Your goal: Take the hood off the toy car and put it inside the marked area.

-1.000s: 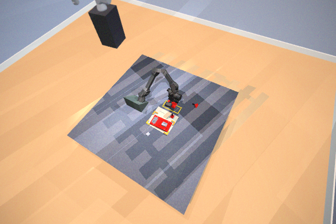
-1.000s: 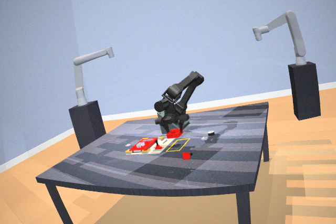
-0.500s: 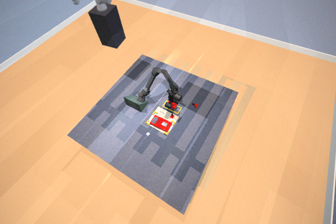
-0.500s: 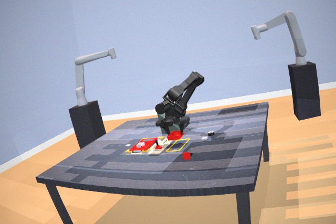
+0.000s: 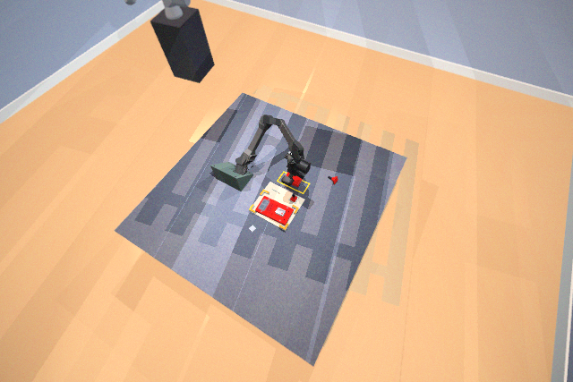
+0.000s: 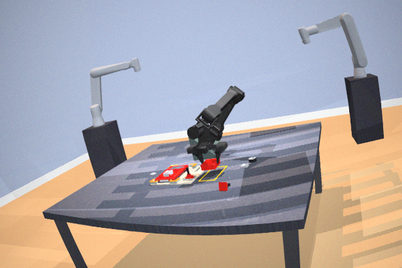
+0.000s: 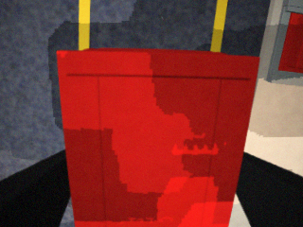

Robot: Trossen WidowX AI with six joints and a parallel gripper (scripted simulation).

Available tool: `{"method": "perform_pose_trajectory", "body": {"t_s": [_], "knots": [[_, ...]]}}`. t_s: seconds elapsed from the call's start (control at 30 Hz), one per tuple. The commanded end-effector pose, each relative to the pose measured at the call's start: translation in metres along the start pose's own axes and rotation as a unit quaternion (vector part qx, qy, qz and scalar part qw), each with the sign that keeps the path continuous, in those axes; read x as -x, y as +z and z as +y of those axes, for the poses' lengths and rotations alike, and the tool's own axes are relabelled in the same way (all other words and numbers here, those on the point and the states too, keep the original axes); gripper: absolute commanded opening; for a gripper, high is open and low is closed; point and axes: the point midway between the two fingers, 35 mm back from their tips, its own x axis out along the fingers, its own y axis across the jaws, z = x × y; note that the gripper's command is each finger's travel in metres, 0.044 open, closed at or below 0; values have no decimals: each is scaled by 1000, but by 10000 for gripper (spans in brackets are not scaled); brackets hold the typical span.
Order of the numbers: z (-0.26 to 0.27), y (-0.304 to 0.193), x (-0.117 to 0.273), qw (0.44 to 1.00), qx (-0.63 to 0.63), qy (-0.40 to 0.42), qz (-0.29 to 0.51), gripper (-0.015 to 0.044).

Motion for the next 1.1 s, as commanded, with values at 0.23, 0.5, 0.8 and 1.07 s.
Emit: {"method": "perform_pose_trajectory", "body": {"t_s": [0.23, 0.5, 0.8, 1.07], "knots": [[2, -2, -10, 1000, -1, 4, 2, 0], [2, -3, -16, 1000, -1, 4, 2, 0], [3, -3, -19, 1000, -1, 5, 2, 0], [3, -3, -23, 1000, -1, 5, 2, 0]]}}
